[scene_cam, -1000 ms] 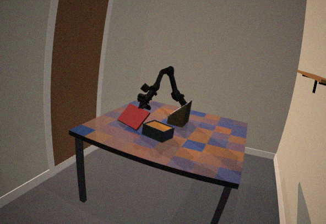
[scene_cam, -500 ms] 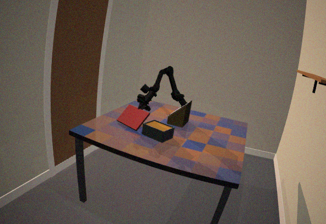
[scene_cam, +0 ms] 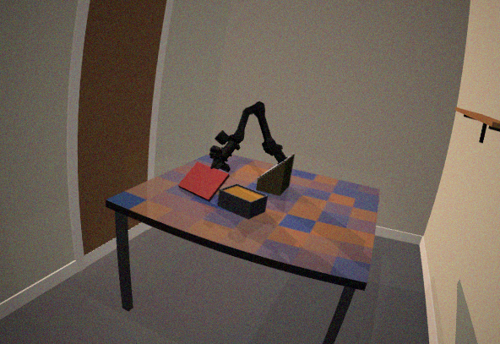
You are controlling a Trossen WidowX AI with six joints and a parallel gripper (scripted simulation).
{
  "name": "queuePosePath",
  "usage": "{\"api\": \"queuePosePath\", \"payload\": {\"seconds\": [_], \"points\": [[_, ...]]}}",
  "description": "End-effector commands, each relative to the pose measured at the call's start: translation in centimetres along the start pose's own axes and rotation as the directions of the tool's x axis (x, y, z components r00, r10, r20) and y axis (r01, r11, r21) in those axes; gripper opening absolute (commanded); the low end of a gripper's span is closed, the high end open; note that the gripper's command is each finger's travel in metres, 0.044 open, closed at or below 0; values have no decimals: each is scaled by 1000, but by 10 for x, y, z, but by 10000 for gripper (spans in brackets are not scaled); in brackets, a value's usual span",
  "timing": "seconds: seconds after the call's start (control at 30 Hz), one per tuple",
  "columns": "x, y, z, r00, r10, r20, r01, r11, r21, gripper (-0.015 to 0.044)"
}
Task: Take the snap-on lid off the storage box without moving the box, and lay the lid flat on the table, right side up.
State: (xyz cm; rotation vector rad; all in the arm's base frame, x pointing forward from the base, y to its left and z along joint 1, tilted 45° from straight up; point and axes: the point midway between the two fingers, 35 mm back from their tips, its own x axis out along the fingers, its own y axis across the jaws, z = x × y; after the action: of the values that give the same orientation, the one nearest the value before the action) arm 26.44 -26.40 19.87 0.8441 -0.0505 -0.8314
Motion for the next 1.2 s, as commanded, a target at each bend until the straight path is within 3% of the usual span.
{"api": "queuePosePath", "payload": {"seconds": [0.0,1.17], "points": [[6,-10,-5,1000,-21,-15,21,1000,-9,0],[23,-32,-5,1000,-22,-15,21,1000,-11,0]]}}
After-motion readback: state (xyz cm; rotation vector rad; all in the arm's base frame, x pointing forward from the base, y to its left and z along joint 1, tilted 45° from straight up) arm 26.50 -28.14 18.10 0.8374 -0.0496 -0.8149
